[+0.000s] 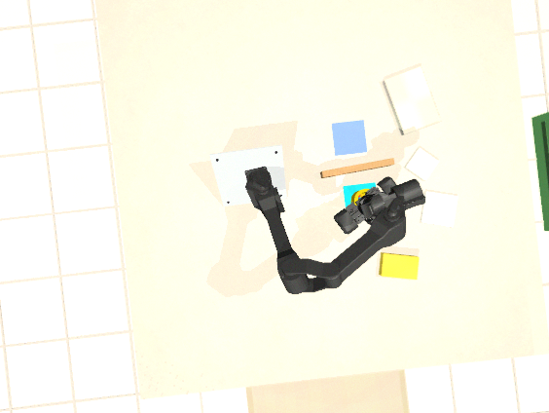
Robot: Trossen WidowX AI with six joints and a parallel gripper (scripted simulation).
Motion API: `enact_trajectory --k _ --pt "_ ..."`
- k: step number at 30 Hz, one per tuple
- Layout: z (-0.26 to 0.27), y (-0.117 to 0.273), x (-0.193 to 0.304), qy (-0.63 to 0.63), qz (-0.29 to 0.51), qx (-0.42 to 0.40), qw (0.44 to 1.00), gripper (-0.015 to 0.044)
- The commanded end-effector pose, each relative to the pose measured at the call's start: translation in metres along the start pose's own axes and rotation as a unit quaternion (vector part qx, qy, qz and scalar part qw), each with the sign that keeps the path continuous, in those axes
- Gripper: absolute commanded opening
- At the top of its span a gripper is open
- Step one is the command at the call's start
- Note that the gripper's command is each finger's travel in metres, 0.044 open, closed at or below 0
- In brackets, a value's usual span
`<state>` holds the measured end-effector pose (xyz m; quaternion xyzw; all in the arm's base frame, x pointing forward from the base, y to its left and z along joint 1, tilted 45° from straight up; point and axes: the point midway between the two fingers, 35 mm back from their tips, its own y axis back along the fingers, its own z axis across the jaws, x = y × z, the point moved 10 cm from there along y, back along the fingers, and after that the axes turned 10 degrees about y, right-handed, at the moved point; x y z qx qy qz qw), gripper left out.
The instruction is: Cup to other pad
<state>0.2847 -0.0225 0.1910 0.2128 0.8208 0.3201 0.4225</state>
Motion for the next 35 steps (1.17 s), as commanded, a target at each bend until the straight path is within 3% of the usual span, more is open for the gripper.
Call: enact_trajectory --k 1,12,31,35 --pt "0.000 0.005 -0.001 -0.003 0.002 -0.002 1.000 0.0147" --pt "0.000 0.005 0.000 0.000 0.000 0.000 1.000 0.0435" --pt "-0.002 0.064 -0.004 -0.003 0.003 -0.002 1.000 0.0440" --pt "-0.004 0.061 -0.005 -0.003 -0.001 -0.005 1.000 0.0440"
